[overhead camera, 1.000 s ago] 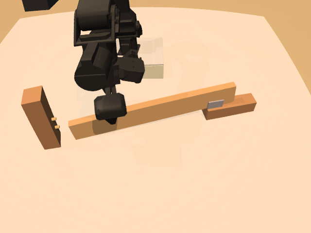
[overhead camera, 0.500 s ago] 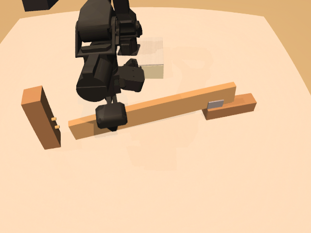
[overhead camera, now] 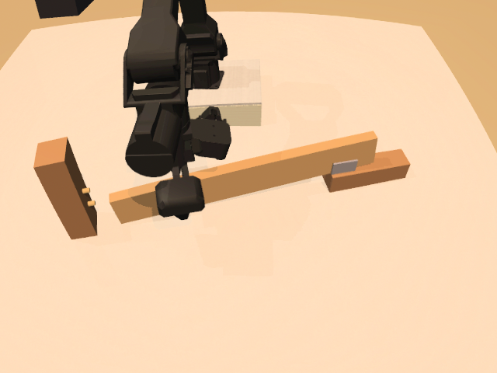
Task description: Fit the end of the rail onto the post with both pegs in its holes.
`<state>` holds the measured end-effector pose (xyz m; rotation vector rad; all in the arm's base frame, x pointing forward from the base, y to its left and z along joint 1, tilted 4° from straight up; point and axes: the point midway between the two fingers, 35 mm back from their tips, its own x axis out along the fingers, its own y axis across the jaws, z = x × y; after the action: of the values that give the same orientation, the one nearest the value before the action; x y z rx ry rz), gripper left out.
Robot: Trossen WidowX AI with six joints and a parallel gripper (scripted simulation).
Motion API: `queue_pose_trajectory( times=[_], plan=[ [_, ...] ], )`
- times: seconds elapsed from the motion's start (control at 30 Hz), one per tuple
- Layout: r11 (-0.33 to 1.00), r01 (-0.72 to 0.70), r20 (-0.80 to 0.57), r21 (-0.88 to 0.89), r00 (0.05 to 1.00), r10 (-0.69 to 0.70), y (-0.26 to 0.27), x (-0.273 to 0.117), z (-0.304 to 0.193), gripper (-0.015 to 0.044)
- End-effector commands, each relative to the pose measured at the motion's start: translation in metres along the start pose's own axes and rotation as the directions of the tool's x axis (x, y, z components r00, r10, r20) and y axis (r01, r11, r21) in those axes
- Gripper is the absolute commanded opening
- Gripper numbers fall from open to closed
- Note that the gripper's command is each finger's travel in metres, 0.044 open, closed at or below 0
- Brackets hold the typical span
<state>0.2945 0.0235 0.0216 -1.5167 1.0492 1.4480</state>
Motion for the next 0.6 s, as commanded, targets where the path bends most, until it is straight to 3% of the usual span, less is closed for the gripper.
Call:
queue_pose_trajectory(
  times=[0.0,0.3,0.57],
  plan=[
    [1.000,-0.009,-0.003,-0.006,1.000,0.009,0.003,0.007,0.000,0.0440],
    [1.000,-0.009,-0.003,-0.006,1.000,0.009,0.004,0.019,0.000,0.0440],
    [1.000,-0.009,-0.003,-0.006,1.000,0.009,0.004,0.019,0.000,0.0230]
  ],
)
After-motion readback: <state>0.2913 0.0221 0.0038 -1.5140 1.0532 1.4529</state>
